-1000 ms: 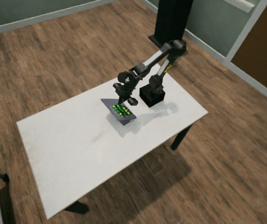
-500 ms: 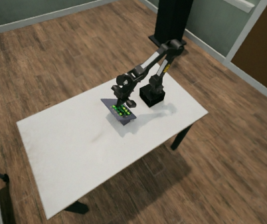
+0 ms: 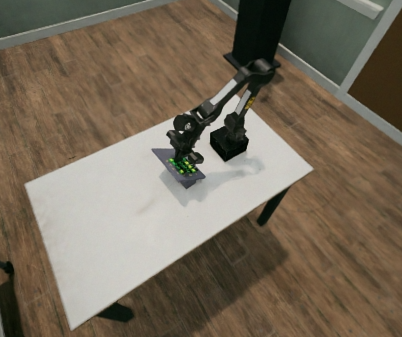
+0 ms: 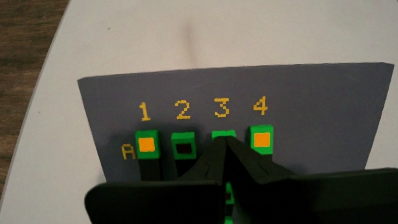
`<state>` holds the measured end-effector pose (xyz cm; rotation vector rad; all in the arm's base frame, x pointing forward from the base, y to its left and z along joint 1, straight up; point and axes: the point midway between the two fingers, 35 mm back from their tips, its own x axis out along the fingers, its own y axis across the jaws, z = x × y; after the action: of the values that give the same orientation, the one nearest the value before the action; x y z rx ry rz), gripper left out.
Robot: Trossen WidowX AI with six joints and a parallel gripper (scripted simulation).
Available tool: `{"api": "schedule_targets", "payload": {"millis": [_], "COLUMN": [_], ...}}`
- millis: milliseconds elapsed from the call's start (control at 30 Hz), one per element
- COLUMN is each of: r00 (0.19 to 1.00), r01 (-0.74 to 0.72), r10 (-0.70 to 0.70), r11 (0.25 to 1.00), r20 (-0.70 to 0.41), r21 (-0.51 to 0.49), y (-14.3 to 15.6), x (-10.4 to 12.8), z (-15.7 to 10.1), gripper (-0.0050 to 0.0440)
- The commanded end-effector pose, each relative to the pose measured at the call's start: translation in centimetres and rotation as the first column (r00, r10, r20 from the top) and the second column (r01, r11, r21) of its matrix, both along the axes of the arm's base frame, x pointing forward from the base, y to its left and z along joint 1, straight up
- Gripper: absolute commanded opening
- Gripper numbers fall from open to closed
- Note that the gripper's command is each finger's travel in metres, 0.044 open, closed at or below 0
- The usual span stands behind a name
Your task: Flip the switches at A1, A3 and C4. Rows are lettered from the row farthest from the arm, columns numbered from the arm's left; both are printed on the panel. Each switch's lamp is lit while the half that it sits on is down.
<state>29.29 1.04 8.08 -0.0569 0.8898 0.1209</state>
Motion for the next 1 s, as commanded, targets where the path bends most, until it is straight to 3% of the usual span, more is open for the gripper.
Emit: {"api": "schedule_targets", "payload": {"millis": [0,967], "r00": [1.000,1.000], "r01": [0.005,0.004], "r10": [-0.005,-0.004], "r11": [1.000,1.000], "r20": [0.011,0.002], "r21": [0.001,0.001], "y": [0.03,0.06], "x": [0.16,0.21], "z": [0.25,-0.23], "gripper": [-0.0050,-0.0050]}}
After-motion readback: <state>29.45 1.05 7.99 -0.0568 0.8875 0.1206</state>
